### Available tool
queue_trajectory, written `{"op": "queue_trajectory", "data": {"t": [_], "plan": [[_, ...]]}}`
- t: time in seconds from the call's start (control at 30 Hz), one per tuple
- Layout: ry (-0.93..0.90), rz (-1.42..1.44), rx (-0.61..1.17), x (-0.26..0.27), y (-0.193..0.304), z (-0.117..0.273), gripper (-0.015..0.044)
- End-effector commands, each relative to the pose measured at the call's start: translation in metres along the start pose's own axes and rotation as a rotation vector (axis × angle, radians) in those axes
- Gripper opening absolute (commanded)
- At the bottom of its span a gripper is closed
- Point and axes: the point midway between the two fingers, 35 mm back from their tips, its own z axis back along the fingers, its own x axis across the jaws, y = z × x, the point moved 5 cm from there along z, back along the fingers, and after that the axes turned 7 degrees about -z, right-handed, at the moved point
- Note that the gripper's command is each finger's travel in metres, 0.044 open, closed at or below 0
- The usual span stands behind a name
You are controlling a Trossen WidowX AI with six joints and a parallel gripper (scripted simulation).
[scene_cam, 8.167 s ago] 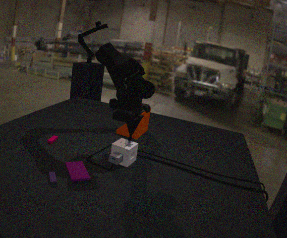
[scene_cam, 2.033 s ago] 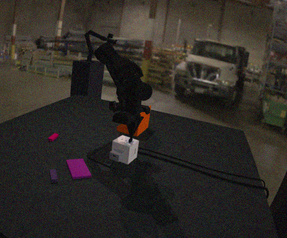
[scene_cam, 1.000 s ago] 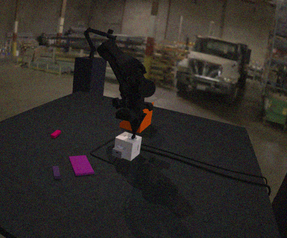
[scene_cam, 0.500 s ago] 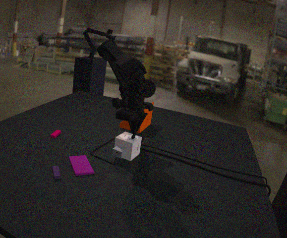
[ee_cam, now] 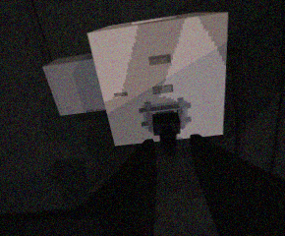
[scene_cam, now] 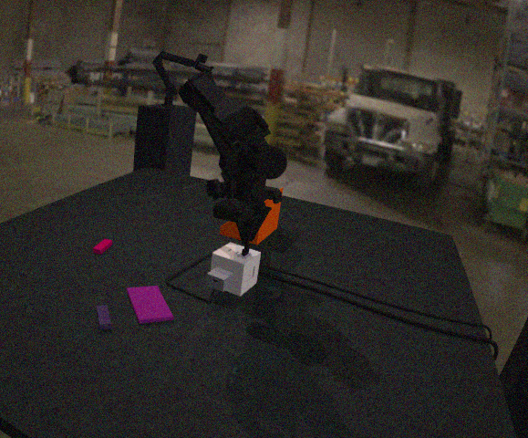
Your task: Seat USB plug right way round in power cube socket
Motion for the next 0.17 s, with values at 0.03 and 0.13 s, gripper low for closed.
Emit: {"op": "queue_trajectory", "data": {"t": [0.03, 0.13], "plan": [[-0.003, -0.008, 0.007, 0.0010, 0.0013, 0.0066, 0.0095], [-0.003, -0.008, 0.007, 0.0010, 0.0015, 0.0096, 0.0095]]}}
